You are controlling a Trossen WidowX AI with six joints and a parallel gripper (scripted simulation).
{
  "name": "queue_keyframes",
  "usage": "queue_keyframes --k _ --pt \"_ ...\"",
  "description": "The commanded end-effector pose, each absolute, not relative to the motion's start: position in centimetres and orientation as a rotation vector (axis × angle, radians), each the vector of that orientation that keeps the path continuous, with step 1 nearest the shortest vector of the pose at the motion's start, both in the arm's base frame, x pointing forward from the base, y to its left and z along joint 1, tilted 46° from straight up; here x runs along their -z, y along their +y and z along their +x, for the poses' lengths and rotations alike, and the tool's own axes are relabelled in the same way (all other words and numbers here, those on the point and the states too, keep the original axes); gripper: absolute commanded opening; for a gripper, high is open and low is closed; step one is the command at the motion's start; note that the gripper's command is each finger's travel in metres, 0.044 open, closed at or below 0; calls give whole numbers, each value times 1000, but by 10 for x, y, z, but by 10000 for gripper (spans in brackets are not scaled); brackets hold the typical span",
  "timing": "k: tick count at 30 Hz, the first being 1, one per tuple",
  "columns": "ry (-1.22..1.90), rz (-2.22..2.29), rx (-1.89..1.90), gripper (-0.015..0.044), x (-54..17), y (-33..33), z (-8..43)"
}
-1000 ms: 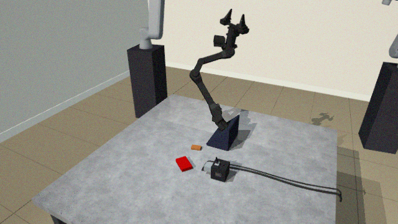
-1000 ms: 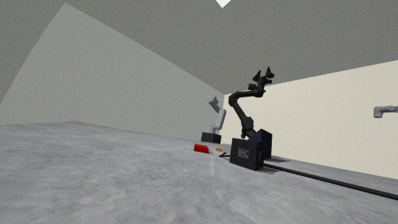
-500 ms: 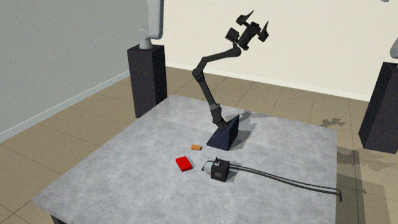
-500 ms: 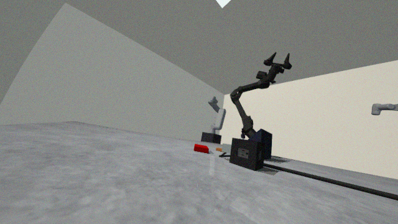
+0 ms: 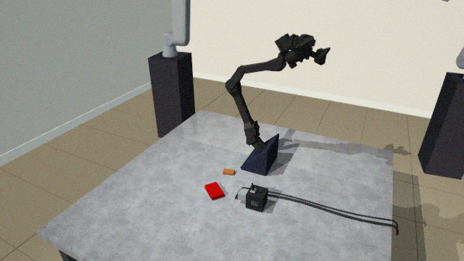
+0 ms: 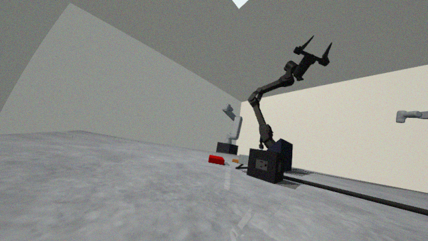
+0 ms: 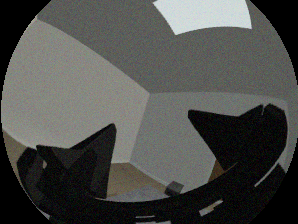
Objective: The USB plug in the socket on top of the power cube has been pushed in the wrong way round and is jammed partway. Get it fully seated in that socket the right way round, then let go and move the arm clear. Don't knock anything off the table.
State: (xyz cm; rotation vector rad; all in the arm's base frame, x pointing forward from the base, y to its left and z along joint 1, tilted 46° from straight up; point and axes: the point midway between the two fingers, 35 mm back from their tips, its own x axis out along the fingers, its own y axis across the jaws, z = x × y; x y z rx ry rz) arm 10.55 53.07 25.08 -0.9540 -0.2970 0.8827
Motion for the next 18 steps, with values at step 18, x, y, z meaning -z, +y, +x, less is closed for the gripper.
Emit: queue_keyframes --k 18 --pt "660 -340 -301 440 -98 392 298"
